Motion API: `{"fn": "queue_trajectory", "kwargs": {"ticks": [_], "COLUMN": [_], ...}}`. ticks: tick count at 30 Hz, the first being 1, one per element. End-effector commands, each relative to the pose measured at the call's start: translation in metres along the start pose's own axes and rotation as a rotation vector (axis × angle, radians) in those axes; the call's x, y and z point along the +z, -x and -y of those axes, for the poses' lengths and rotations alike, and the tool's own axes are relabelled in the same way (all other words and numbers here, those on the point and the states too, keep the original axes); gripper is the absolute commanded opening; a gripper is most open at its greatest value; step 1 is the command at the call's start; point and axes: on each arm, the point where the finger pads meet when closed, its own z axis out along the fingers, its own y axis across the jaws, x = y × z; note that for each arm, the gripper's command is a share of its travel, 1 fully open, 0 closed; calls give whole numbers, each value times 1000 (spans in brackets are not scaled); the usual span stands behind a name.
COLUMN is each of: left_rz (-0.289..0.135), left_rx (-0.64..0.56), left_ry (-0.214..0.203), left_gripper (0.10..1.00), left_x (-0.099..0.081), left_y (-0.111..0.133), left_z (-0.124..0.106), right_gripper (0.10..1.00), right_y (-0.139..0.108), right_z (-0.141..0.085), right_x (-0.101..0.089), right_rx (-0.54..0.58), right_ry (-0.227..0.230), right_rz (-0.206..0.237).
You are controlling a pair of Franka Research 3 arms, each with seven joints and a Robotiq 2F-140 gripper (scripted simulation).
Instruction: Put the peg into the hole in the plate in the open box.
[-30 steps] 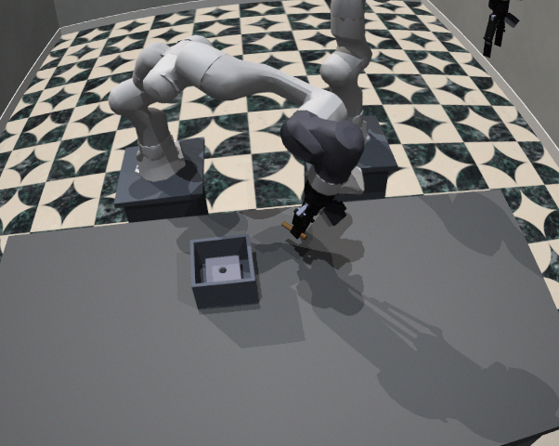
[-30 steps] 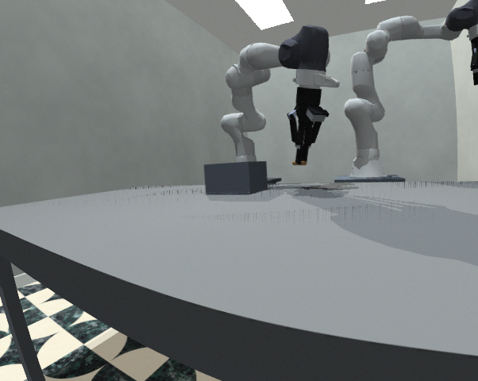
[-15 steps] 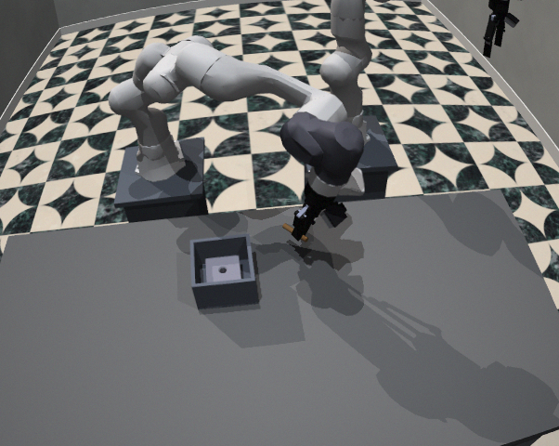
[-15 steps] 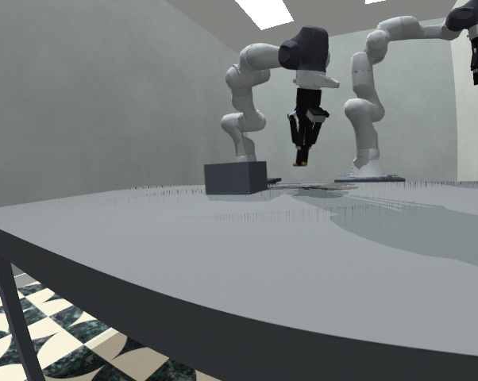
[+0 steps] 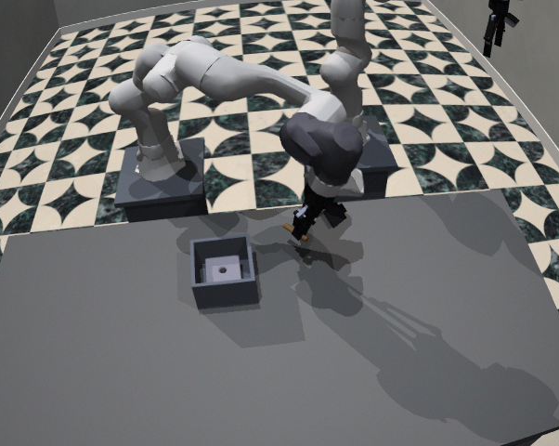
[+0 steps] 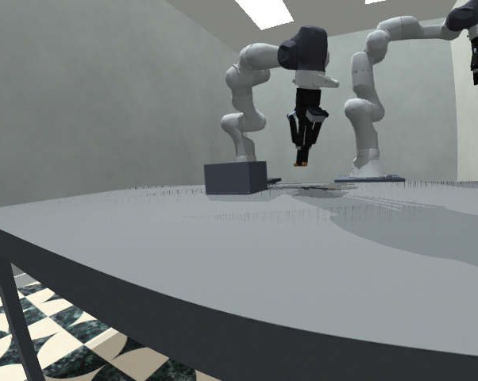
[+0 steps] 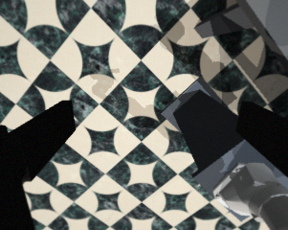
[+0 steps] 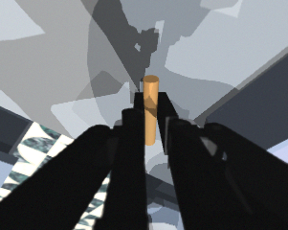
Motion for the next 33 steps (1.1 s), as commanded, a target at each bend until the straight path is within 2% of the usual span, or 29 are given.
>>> {"fn": "queue_trajectory", "kwargs": {"ticks": [1,10,12,23,27,33], "left_rz": [3,3,3,3,3,3], "left_rx": [-6,-6,-6,-6,-6,-6], "left_ry": [-2,-2,-2,-2,-2,-2], "left_gripper": [1000,1000,1000,1000,1000,1000], "left_x": [-1,-1,-1,-1,-1,-1], "left_y": [1,1,1,1,1,1], "left_z": [0,0,0,0,0,0], "right_gripper": [99,99,99,99,99,99], "right_y": [-1,-1,-1,-1,-1,-1], "right_z": [-1,0,0,-1,-1,0], "right_x": [-1,-1,-1,-1,-1,-1], "right_rx": [78,353,353,738,829,889], "right_ry": [-23,-123,-123,-265,-298,-320], "right_rz": [-4,-5,-5,-6,-6,-6]}}
